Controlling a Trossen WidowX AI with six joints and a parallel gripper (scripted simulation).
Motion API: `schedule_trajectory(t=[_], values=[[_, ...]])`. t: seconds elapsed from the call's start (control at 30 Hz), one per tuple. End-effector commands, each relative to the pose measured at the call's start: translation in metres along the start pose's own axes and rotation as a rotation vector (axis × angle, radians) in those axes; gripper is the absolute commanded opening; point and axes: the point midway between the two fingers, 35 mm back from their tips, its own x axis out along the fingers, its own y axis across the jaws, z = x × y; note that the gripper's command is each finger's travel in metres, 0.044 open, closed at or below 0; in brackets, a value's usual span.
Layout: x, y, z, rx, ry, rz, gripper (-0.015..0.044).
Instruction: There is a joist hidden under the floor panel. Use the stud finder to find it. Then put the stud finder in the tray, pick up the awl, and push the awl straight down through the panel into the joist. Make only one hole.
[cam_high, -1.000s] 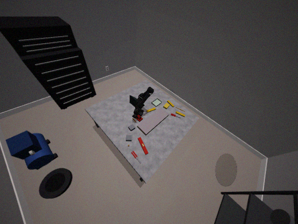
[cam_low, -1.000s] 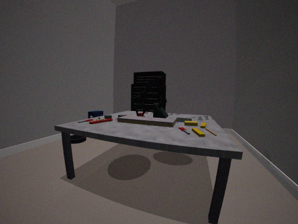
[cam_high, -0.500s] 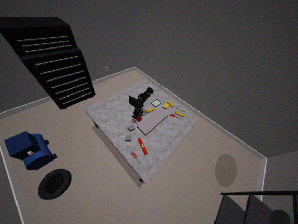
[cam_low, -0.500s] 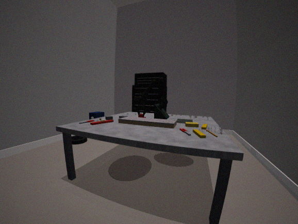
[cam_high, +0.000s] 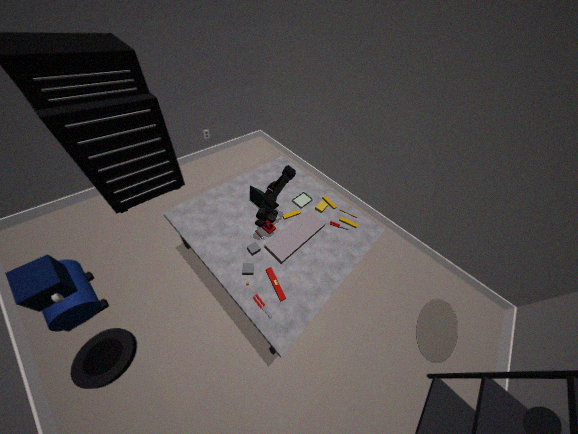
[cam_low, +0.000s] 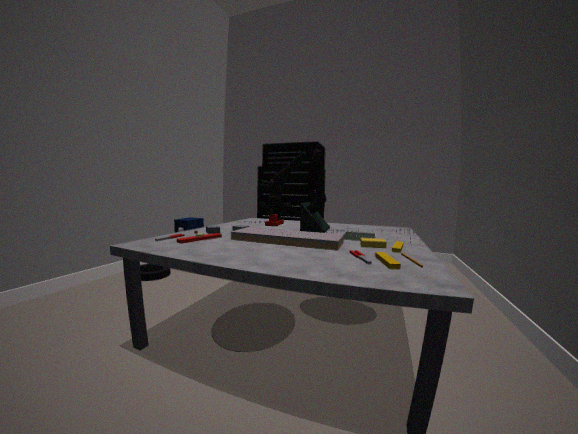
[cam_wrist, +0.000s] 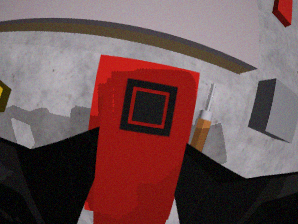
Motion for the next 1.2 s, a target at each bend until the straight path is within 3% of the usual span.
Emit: schedule_trajectory(t=[0.0,0.17,1.17], values=[[-0.027,0.0,0.008,-0.009,-0.004,-0.012,0.0],[-0.051,0.003,0.012,-0.01,-0.004,-0.01,0.0],[-0.045,-0.047,0.114,0.025,-0.007,-0.033,0.0]])
